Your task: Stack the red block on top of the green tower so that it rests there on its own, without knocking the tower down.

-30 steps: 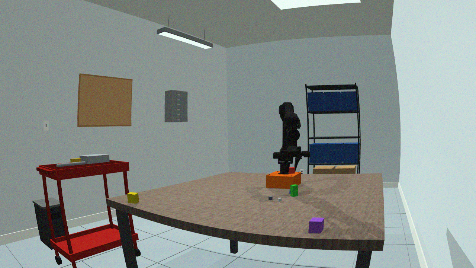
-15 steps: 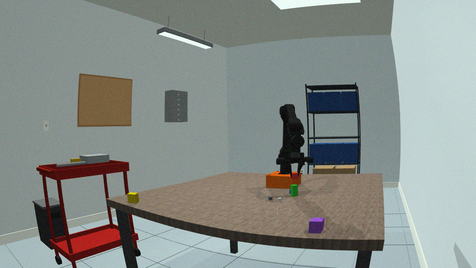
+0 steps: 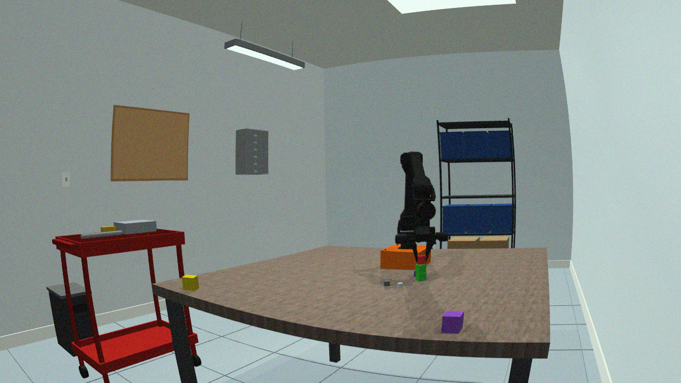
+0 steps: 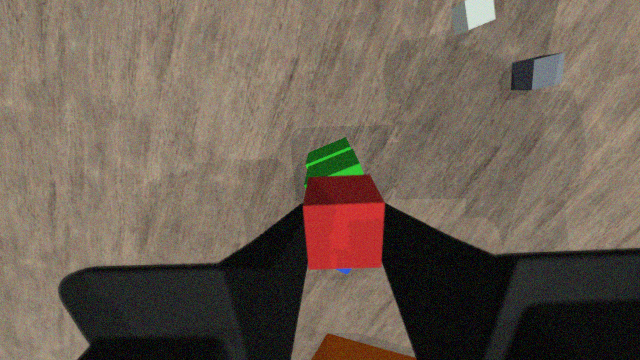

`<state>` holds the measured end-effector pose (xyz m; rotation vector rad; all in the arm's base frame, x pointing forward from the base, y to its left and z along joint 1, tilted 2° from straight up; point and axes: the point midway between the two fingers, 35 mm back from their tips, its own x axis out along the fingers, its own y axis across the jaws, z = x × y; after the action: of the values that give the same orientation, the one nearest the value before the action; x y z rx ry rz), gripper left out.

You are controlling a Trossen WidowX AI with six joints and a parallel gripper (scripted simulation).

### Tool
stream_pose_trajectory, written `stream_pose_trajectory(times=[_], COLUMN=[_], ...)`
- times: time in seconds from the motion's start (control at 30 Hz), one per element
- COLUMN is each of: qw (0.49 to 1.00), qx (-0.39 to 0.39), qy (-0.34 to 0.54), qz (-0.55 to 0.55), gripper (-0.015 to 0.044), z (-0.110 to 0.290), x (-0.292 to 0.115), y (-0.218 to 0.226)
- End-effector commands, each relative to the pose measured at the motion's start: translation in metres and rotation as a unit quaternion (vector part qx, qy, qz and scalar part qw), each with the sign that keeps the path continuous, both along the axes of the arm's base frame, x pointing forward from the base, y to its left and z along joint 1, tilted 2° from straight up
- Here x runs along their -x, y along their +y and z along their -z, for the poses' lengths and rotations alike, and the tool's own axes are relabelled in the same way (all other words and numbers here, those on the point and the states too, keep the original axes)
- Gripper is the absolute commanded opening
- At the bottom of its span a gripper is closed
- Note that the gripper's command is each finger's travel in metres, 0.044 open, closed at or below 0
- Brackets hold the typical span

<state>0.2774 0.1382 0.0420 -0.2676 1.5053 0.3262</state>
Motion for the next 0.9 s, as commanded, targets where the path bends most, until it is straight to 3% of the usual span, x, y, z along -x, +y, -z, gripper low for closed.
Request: stream_pose_trajectory(times=[0.0,0.87], qw=[1.000,1.000], qx=[0.001,0.001], qy=[0.000,0.000], qz=[0.002,0.002], gripper=[0.0000,0.0000], z=[0.0023,0.0008], x=[-0.0002,-0.0004], y=[-0.0003,-0.0003])
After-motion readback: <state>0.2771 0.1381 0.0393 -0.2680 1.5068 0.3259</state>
